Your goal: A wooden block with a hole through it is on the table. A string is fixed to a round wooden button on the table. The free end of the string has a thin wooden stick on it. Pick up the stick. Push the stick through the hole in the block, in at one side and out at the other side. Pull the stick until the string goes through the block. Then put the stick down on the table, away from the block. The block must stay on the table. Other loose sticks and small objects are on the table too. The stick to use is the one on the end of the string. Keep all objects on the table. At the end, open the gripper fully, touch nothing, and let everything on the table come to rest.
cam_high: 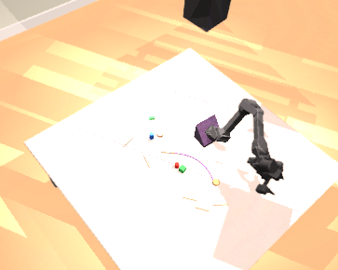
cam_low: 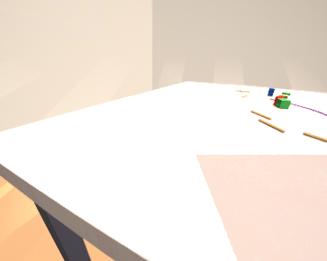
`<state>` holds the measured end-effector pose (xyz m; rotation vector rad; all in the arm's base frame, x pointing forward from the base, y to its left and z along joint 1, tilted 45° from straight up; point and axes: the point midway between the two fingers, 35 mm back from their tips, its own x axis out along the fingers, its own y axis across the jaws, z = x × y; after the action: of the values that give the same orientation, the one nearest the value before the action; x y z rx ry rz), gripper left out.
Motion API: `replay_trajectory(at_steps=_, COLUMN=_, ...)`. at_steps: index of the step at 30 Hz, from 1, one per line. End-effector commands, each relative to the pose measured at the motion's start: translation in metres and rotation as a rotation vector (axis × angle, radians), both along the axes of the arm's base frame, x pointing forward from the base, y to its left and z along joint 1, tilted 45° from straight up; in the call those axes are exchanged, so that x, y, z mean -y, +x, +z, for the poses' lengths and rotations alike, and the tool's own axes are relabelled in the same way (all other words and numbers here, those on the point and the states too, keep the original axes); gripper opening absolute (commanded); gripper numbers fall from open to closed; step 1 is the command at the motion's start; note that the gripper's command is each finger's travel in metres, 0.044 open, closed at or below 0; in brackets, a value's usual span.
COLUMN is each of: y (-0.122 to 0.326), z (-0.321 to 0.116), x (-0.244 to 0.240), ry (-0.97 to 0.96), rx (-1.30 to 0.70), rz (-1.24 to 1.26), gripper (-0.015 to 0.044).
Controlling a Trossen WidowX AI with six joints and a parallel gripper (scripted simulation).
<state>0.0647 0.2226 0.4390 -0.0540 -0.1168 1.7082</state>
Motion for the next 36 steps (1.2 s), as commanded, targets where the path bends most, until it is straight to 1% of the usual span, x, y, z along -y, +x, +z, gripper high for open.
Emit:
replay_trajectory(at_steps=1, y=0.065, z=-0.042, x=-0.008, ry=-0.122, rx=0.062, rz=-0.168, gripper=0.0440)
replay_trajectory(at_steps=5, y=0.113, z=-0.077, x=0.000, ry=-0.230, rx=0.121, rz=-0.276, gripper=0.0440)
replay_trajectory(at_steps=10, y=0.162, z=-0.120, x=0.022, ry=-0.366, rx=0.173, rz=-0.371, gripper=0.0440)
replay_trajectory(at_steps=15, y=0.199, z=-0.164, x=0.055, ry=-0.502, rx=0.207, rz=-0.430, gripper=0.0440)
replay_trajectory(at_steps=19, y=0.221, z=-0.199, x=0.087, ry=-0.605, rx=0.220, rz=-0.451, gripper=0.0440)
replay_trajectory(at_steps=27, y=0.237, z=-0.265, x=0.157, ry=-0.771, rx=0.214, rz=-0.434, gripper=0.0440)
replay_trajectory(at_steps=31, y=0.233, z=-0.295, x=0.192, ry=-0.822, rx=0.200, rz=-0.402, gripper=0.0440)
replay_trajectory(at_steps=36, y=0.217, z=-0.327, x=0.232, ry=-0.846, rx=0.179, rz=-0.349, gripper=0.0440)
